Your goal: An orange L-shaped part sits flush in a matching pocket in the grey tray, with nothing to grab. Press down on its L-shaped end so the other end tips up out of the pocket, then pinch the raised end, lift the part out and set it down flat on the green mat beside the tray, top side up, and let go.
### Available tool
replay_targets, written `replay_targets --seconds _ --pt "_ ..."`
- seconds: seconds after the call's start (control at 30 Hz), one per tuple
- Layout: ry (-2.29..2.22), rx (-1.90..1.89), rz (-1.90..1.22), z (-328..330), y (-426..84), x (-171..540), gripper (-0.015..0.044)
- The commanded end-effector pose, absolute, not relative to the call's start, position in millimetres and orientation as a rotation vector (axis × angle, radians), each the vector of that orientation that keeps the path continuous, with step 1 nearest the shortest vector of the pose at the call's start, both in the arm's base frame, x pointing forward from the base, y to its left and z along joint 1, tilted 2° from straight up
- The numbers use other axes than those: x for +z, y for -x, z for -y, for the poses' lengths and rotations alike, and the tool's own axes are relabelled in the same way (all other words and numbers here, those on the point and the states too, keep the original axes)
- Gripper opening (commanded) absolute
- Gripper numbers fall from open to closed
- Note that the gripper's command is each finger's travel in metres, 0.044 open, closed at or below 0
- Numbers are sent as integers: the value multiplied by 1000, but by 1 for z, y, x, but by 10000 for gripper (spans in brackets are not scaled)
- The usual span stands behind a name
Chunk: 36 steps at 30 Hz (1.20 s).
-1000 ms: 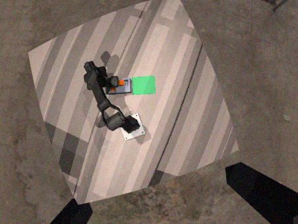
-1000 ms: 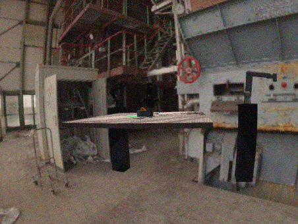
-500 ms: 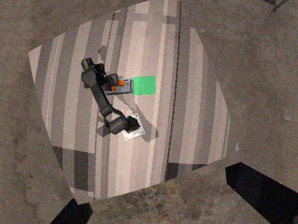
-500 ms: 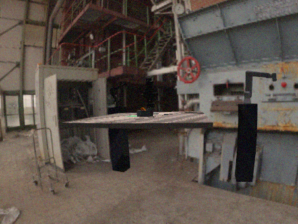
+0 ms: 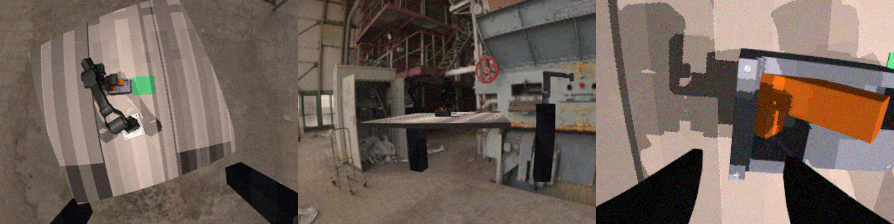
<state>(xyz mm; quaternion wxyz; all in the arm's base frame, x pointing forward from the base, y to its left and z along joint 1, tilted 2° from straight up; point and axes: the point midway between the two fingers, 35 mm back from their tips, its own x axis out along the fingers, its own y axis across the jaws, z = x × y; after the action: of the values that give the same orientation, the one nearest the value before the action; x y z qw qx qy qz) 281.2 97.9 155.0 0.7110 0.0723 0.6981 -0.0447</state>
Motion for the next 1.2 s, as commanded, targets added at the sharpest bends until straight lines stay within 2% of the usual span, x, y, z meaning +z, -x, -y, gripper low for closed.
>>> replay_targets --seconds 0.0,0.13,0.4,0.7,1.17 --pt "-162 -99 -1546 -98 -282 155 180" --pt "-56 2 -1549 -91 -282 155 280" --pt "459 493 -1494 -57 -282 155 280" --pt "1034 1055 -1286 -20 -278 154 280" --pt "1076 1096 -1264 -17 -277 153 280"
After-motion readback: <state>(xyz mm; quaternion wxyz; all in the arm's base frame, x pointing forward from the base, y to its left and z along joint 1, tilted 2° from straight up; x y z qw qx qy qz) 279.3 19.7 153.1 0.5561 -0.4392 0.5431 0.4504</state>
